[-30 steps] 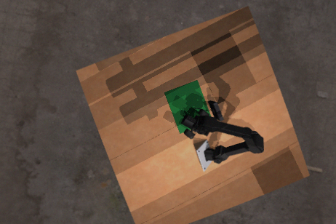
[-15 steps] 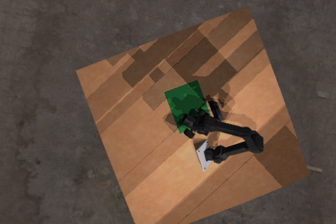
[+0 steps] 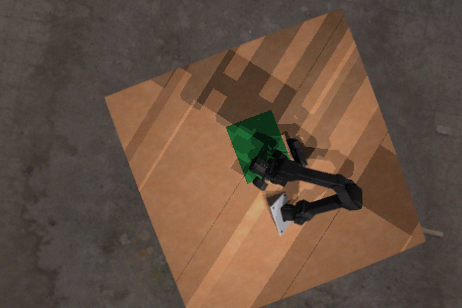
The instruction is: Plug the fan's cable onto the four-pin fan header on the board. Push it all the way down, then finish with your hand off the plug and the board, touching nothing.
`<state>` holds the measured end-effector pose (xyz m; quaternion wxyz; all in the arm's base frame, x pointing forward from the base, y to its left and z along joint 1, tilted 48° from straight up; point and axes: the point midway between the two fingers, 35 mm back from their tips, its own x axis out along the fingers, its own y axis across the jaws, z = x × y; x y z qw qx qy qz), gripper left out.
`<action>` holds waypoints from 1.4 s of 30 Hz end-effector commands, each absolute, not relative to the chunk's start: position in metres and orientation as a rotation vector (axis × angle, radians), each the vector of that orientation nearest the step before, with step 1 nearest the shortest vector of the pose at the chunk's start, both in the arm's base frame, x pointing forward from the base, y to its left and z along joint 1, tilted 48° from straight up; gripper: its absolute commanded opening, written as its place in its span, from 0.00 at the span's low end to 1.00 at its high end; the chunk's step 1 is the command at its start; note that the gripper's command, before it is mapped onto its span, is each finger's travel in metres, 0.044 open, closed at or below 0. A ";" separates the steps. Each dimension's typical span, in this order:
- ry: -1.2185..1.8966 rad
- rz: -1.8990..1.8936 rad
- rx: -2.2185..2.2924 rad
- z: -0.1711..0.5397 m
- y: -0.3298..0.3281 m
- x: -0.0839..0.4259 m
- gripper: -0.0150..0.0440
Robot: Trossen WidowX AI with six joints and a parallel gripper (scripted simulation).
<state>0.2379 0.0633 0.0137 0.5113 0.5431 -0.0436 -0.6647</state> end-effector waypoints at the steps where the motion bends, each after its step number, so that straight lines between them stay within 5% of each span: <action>1: -0.102 -1.593 1.302 0.013 0.062 0.238 0.25; 42: -0.103 -1.593 1.301 0.002 0.049 0.240 0.25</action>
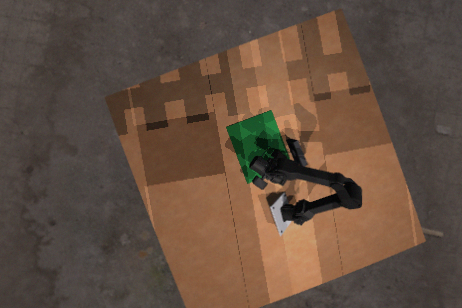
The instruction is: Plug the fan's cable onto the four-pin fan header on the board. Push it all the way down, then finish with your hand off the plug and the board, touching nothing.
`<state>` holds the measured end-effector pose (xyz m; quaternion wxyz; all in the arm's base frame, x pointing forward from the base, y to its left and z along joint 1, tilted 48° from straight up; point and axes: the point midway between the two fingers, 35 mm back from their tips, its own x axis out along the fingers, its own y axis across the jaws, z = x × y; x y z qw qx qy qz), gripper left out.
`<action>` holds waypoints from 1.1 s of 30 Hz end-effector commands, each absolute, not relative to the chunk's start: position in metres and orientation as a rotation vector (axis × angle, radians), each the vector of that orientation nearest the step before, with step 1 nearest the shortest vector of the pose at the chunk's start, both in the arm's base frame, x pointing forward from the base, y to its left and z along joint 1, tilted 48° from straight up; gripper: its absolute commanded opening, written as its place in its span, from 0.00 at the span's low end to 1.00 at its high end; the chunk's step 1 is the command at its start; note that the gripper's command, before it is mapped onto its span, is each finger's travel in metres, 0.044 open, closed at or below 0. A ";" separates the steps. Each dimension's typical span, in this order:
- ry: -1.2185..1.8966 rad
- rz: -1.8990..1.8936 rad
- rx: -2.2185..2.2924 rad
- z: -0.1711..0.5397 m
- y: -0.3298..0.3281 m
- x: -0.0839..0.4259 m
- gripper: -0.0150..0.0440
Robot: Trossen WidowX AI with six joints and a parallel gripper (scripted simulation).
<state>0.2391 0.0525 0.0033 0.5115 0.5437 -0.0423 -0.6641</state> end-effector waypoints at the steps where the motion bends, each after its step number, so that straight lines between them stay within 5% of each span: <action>1: -0.103 -1.593 1.301 0.001 0.049 0.240 0.25; 6: -0.103 -1.592 1.301 0.000 0.047 0.241 0.25; 16: -0.102 -1.597 1.308 0.001 0.050 0.240 0.69; 33: -0.097 -1.594 1.303 0.038 0.091 0.223 0.69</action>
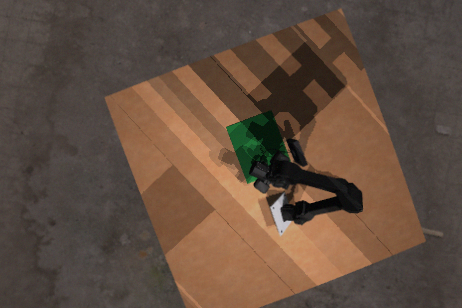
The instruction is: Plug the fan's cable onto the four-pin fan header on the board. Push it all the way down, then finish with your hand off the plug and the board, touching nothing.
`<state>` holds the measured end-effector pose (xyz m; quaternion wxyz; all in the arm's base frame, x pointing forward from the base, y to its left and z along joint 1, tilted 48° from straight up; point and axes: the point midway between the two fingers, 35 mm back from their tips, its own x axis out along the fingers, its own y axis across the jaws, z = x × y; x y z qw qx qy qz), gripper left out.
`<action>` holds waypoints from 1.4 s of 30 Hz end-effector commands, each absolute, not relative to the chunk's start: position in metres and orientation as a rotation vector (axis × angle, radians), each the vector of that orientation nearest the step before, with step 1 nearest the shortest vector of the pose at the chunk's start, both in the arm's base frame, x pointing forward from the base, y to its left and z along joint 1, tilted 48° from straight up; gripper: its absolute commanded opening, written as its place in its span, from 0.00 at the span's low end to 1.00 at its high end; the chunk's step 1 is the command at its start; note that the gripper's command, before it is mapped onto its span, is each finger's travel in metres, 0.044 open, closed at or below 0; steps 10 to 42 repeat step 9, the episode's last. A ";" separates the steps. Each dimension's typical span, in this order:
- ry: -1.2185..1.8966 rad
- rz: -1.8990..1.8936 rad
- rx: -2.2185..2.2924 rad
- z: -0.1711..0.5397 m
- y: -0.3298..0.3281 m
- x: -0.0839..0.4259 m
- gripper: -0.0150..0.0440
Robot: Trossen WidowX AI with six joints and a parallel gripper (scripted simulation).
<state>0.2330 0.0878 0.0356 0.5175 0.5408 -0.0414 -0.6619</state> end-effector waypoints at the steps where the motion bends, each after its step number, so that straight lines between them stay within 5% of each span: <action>1: -0.093 -1.595 1.304 0.038 0.092 0.210 0.69; 8: -0.097 -1.598 1.297 0.038 0.072 0.116 0.69; 42: -0.098 -1.598 1.296 0.038 0.071 0.114 0.69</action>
